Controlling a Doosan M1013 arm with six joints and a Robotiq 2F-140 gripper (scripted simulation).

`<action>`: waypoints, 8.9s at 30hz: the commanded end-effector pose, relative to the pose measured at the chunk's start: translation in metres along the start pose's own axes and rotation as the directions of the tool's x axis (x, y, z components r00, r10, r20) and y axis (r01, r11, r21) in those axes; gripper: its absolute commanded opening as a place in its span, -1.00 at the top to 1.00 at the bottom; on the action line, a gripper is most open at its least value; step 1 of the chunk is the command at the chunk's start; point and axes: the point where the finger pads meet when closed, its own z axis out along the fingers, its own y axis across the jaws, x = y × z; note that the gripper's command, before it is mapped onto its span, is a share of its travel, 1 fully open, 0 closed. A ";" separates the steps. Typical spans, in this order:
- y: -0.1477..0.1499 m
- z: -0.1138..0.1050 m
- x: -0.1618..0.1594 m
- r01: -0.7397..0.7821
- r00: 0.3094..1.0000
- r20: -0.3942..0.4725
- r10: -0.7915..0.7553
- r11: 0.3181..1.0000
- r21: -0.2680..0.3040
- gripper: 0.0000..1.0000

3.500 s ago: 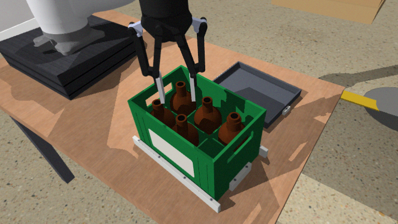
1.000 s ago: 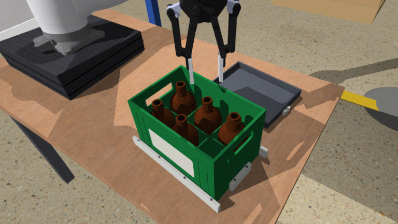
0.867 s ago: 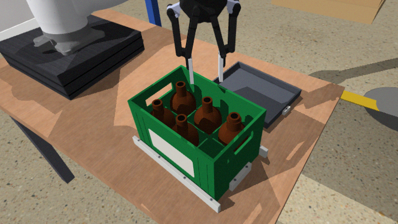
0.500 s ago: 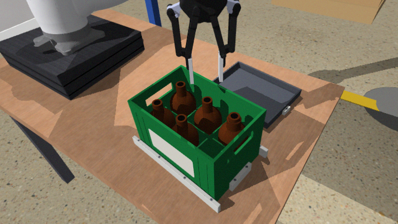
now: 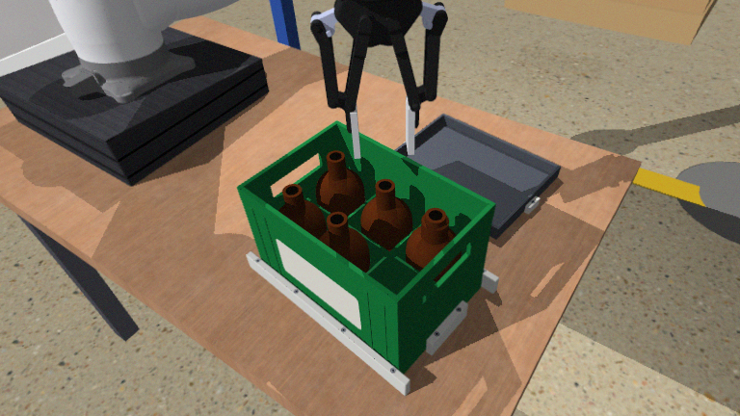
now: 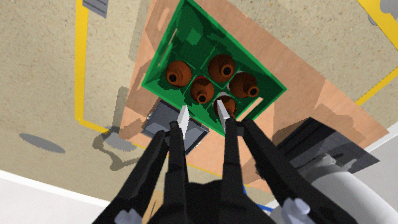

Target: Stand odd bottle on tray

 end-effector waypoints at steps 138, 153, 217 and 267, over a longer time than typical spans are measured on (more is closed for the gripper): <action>0.000 0.077 0.000 0.000 1.000 0.000 0.000 1.000 0.000 0.24; 0.000 0.081 0.000 0.000 1.000 0.000 0.000 1.000 0.000 0.24; 0.000 0.081 0.000 0.000 1.000 0.000 0.000 1.000 0.000 1.00; 0.000 0.081 0.000 0.000 1.000 0.000 0.000 1.000 0.000 0.24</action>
